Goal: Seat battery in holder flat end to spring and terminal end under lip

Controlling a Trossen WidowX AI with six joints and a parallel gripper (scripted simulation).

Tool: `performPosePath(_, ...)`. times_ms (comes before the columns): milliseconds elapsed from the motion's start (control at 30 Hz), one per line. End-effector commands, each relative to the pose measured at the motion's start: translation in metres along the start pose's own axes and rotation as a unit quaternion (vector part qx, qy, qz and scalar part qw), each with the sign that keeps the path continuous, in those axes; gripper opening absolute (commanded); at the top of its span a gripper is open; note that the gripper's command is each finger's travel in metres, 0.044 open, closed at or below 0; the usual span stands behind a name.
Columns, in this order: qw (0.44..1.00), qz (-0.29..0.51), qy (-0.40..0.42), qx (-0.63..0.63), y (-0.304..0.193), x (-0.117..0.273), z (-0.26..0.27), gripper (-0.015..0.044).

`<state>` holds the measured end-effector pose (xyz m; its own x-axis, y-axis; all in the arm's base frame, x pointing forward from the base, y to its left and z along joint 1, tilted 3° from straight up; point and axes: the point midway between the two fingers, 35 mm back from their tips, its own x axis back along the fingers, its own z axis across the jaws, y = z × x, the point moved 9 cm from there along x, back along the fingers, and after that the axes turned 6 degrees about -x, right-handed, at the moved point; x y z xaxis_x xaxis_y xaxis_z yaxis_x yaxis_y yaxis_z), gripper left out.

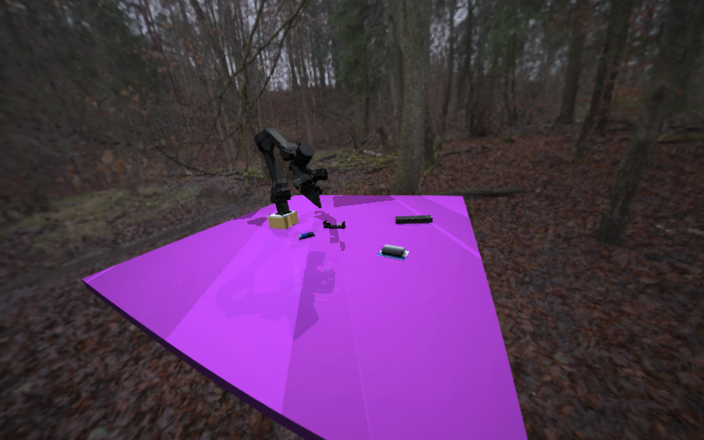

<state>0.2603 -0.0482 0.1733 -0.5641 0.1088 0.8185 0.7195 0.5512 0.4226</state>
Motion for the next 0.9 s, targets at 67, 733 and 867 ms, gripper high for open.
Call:
performPosePath(67, 0.941, 0.168, 0.229, 0.182, -0.052, -0.04, 0.014, 0.022)
performPosePath(733, 0.93, 0.177, 0.255, 0.197, -0.063, -0.055, 0.022, 0.022)
performPosePath(867, 0.93, 0.177, 0.255, 0.197, -0.066, -0.061, 0.024, 0.022)
